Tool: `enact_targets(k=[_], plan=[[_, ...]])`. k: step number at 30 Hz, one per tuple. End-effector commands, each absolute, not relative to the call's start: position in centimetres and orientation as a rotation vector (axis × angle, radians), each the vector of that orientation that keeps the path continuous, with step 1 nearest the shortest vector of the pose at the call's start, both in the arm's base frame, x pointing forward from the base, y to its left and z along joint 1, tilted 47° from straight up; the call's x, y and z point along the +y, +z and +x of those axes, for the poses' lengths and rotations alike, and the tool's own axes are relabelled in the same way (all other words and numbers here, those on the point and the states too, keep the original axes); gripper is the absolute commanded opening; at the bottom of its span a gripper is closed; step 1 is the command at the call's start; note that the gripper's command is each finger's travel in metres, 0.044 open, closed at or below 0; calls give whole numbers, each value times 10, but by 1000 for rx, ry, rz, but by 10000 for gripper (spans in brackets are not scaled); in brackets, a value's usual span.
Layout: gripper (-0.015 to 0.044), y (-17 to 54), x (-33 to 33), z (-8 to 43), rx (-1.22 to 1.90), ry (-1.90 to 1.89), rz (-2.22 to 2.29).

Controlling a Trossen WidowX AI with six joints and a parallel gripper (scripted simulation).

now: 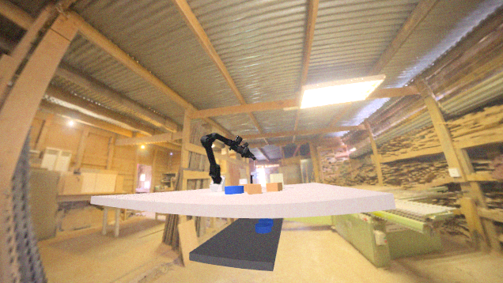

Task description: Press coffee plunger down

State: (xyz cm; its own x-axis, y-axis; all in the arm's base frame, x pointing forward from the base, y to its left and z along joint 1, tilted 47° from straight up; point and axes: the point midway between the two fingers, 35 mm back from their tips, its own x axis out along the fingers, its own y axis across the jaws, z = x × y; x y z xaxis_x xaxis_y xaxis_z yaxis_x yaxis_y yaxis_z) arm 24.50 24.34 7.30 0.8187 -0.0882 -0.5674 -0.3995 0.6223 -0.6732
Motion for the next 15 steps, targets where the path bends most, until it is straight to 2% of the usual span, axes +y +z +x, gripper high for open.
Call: enact_targets(k=[1, 9, 15], plan=[[440, 66, 242, 250, 608, 195, -904], [440, 60, 240, 259, 606, 194, -904], [282, 60, 240, 259, 606, 194, -904]])
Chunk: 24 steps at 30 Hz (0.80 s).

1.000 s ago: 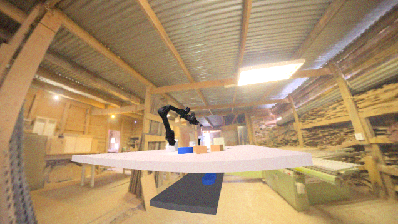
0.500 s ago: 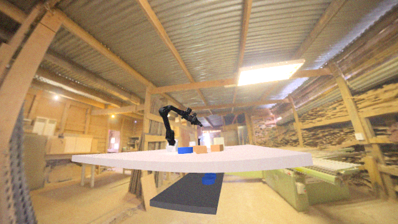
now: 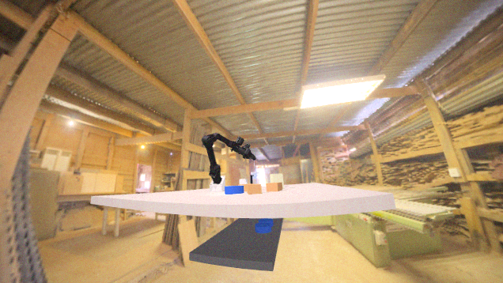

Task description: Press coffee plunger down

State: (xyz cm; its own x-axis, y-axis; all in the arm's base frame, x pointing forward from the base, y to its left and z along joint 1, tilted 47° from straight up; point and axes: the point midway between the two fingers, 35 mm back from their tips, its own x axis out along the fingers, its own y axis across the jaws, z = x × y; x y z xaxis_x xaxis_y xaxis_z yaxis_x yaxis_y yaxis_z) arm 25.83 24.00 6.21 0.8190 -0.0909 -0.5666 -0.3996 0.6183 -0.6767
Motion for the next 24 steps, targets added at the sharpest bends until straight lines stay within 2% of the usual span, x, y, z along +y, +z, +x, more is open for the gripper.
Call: enact_targets(k=[1, 6, 24], plan=[[256, 60, 240, 259, 606, 194, -904], [125, 60, 240, 259, 606, 194, -904], [125, 52, 234, 261, 607, 194, -904]])
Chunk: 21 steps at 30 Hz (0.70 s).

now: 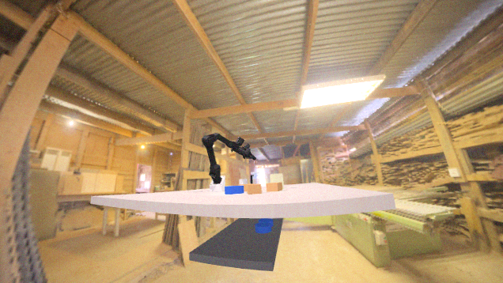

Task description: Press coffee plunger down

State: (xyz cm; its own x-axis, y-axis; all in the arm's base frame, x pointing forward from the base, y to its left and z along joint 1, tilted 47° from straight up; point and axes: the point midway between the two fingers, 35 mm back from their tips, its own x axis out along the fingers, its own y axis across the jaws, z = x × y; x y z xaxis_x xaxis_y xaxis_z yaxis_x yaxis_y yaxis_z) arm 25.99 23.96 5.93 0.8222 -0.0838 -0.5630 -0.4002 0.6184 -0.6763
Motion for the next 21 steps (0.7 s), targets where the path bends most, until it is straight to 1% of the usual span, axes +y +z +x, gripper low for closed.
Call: enact_targets(k=[1, 21], plan=[[125, 51, 233, 261, 607, 194, -904], [125, 25, 212, 267, 610, 195, -903]])
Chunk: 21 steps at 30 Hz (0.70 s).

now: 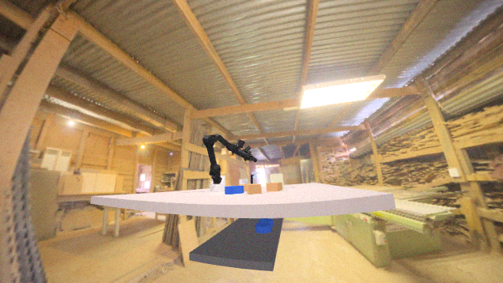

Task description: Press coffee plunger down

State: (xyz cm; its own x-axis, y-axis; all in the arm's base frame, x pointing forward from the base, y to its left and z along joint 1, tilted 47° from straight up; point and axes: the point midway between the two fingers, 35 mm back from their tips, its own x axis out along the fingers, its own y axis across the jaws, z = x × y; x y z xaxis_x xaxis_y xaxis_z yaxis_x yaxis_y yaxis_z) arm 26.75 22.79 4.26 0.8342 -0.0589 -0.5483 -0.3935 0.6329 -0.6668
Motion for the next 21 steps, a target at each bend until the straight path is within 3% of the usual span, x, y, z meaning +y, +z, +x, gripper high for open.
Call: enact_targets(k=[1, 21], plan=[[125, 24, 211, 267, 610, 195, -903], [125, 1, 188, 272, 608, 195, -904]])
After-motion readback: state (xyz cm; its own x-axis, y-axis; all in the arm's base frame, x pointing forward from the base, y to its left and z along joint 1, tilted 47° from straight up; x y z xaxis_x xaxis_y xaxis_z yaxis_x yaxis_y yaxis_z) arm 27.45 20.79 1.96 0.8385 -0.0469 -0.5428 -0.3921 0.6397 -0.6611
